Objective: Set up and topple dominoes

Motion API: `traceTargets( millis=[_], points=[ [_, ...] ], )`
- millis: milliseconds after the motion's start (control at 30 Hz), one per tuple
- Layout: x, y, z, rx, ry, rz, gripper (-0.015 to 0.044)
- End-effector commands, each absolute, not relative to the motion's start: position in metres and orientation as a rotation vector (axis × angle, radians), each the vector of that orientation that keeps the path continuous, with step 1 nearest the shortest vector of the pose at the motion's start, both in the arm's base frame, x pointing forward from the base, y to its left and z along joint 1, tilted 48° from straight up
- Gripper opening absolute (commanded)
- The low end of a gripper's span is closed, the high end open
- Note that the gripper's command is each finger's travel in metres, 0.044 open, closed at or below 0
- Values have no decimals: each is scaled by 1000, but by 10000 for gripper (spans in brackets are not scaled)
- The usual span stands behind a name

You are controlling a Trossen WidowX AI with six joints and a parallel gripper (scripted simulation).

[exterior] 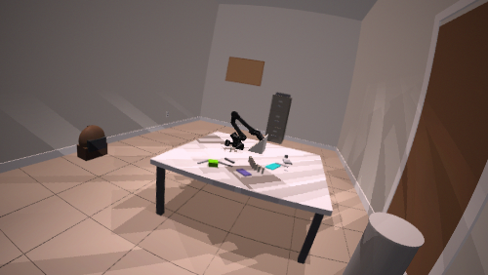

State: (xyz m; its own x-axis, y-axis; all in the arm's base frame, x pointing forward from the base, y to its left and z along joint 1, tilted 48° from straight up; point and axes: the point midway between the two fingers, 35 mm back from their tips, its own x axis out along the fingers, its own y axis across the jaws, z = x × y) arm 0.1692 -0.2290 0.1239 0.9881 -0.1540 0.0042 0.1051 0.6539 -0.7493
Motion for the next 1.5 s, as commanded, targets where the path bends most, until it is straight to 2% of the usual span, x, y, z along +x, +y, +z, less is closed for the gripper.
traceTargets(
  millis=[0, 300, 733, 900, 1033, 1200, 1333, 1467],
  points=[
    [170, -219, 137, -859, 60, -148, 440],
    [175, -195, 157, -852, 55, -146, 440],
    [257, -217, 164, -861, 222, -154, 440],
    [277, -226, 146, -871, 494, -176, 440],
    [280, -218, 126, -970, 833, -95, 440],
    [254, -195, 123, -1209, 1292, 131, 440],
    [222, -178, 153, -1488, 1635, 378, 440],
    [210, -174, 166, -1582, 1741, 478, 440]
  ],
)
